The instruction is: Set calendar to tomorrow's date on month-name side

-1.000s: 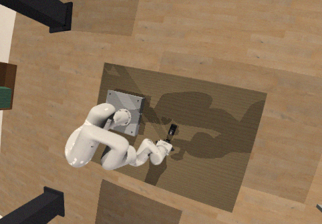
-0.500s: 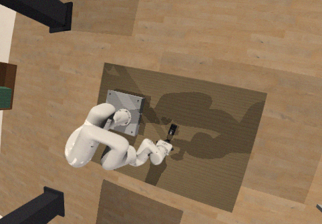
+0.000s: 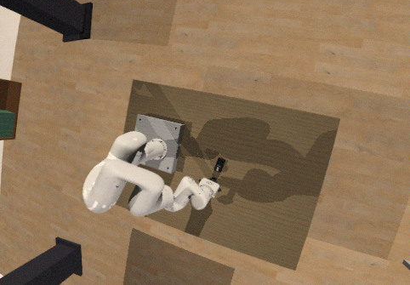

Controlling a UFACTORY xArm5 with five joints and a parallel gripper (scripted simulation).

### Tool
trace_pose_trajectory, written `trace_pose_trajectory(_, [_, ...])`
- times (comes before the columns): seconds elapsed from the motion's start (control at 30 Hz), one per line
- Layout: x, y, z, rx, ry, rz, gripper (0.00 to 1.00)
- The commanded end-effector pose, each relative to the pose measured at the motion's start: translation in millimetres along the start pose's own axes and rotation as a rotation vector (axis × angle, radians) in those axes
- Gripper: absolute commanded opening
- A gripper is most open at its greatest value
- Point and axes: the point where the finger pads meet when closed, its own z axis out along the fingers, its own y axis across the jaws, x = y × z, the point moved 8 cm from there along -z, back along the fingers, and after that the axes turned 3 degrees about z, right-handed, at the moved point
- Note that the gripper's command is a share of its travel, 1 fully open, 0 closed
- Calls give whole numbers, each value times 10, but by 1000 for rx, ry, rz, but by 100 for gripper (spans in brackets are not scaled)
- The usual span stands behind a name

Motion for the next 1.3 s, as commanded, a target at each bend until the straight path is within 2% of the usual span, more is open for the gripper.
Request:
trace_pose_trajectory(0.0, [1, -9, -8, 3, 0, 0, 27])
trace_pose_trajectory(0.5, [1, -9, -8, 3, 0, 0, 27])
trace_pose_trajectory(0.7, [1, -9, -68, 3, 0, 0, 27])
trace_pose_trajectory(0.83, [1, -9, -270, 3, 0, 0, 27])
trace_pose_trajectory(1.1, [1, -9, -845, 3, 0, 0, 27])
trace_pose_trajectory(1.2, [1, -9, -962, 3, 0, 0, 27])
trace_pose_trajectory(1.27, [1, -9, -962, 3, 0, 0, 27])
